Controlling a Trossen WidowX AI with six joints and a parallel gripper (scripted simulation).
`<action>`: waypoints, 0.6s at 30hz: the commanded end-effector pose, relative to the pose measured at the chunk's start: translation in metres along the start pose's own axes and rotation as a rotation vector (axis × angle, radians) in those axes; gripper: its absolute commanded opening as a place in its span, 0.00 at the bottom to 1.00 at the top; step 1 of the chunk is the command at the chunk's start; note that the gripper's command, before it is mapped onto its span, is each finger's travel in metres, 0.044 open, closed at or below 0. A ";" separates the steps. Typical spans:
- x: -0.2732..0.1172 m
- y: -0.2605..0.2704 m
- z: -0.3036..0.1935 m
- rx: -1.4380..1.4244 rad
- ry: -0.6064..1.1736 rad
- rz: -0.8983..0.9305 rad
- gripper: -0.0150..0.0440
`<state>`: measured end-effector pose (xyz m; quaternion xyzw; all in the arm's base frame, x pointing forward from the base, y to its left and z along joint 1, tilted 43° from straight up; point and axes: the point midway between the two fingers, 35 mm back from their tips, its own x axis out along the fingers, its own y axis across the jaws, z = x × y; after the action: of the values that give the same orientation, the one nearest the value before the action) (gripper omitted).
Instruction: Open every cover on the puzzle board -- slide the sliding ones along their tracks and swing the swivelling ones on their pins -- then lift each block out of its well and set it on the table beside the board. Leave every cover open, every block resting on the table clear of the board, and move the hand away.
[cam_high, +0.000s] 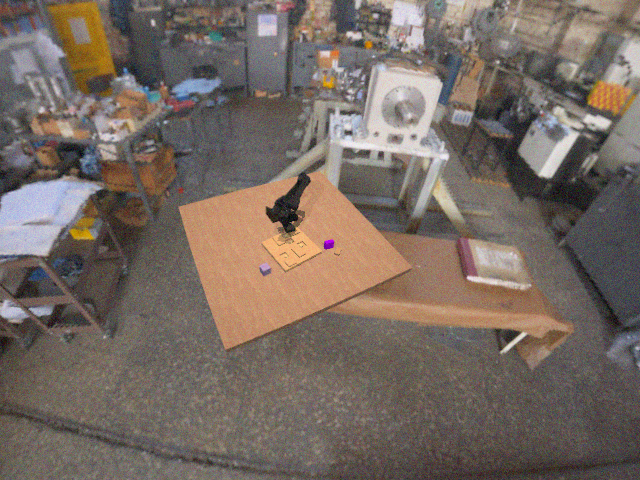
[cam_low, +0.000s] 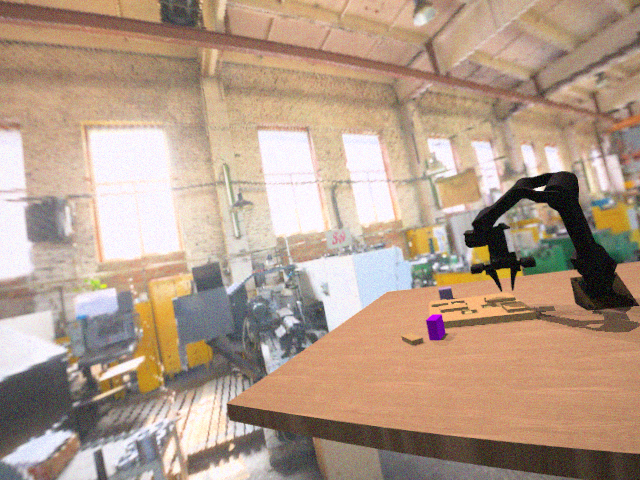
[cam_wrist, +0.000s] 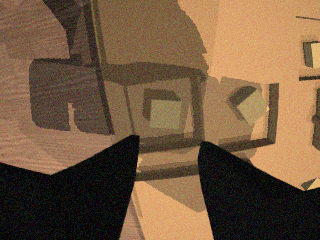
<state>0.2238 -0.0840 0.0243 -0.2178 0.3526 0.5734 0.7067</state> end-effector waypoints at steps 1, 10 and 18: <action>0.002 0.000 0.000 0.058 -0.005 -0.003 0.50; 0.003 0.000 0.000 0.191 -0.005 -0.002 0.50; 0.003 0.000 0.001 0.309 -0.005 -0.002 0.50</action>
<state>0.2238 -0.0820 0.0225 -0.1252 0.4231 0.5238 0.7286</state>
